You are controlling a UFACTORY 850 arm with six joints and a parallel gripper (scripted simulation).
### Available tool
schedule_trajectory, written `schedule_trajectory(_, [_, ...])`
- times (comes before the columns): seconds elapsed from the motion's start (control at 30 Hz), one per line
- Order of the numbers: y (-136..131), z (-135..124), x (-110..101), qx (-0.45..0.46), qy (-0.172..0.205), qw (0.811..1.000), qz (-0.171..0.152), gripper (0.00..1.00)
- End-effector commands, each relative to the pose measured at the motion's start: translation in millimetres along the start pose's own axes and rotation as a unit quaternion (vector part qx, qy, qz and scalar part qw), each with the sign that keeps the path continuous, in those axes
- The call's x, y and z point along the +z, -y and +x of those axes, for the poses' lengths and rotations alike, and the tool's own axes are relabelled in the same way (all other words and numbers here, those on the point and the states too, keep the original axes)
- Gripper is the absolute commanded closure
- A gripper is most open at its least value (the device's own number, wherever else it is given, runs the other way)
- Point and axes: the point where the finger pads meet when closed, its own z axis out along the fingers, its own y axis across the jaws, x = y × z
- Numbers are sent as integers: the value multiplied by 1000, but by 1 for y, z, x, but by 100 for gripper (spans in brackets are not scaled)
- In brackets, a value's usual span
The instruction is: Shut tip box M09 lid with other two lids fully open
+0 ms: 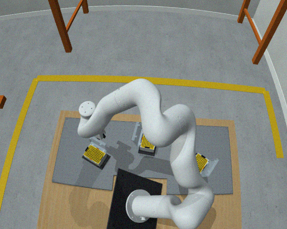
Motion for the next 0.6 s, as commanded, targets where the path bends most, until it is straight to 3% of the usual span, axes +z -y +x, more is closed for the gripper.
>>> schedule_trajectory(0.0, [1,-4,-2,0,0,1000,1,100])
schedule_trajectory(0.57, [1,-24,-4,0,0,1000,1,100])
